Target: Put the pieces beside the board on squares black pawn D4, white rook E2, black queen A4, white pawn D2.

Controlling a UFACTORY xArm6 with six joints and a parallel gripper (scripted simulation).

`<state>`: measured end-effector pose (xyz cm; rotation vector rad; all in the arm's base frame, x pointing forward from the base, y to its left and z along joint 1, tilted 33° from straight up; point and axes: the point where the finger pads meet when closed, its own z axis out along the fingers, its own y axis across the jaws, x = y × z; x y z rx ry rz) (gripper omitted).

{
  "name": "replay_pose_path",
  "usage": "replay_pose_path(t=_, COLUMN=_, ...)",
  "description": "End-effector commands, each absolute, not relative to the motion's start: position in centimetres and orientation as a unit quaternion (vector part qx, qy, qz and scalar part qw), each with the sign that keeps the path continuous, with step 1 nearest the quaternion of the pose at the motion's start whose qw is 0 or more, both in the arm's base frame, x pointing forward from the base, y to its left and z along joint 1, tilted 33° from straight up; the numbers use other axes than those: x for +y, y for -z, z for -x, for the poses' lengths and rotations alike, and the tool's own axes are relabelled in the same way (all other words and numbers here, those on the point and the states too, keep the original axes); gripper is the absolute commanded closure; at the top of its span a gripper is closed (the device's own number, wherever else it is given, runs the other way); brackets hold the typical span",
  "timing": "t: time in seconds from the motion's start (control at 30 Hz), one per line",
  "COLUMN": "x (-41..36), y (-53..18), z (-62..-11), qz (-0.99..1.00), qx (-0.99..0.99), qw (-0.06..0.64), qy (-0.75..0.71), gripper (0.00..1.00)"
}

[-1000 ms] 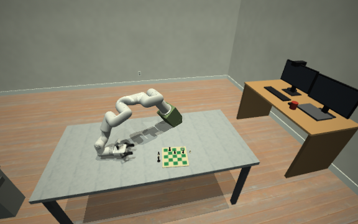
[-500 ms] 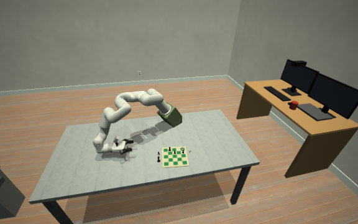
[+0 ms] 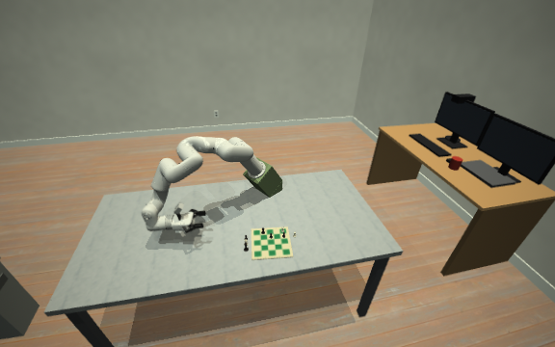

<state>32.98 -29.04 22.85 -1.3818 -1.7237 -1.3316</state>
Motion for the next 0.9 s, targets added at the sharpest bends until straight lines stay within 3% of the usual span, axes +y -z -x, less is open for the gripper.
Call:
replay_pose_path(t=0.0, x=-28.6, y=-22.3, z=-33.0, qz=0.517, qx=-0.654, qw=0.278, qy=0.478, gripper=0.0)
replay_pose_path(t=0.2, x=-25.9, y=-17.8, z=-31.9, qz=0.508, qx=-0.739, qw=0.28, qy=0.343, gripper=0.0)
replay_pose_path(t=0.87, x=-25.0, y=-13.2, z=-29.3, qz=0.357, qx=-0.902, qw=0.234, qy=0.072, gripper=0.0)
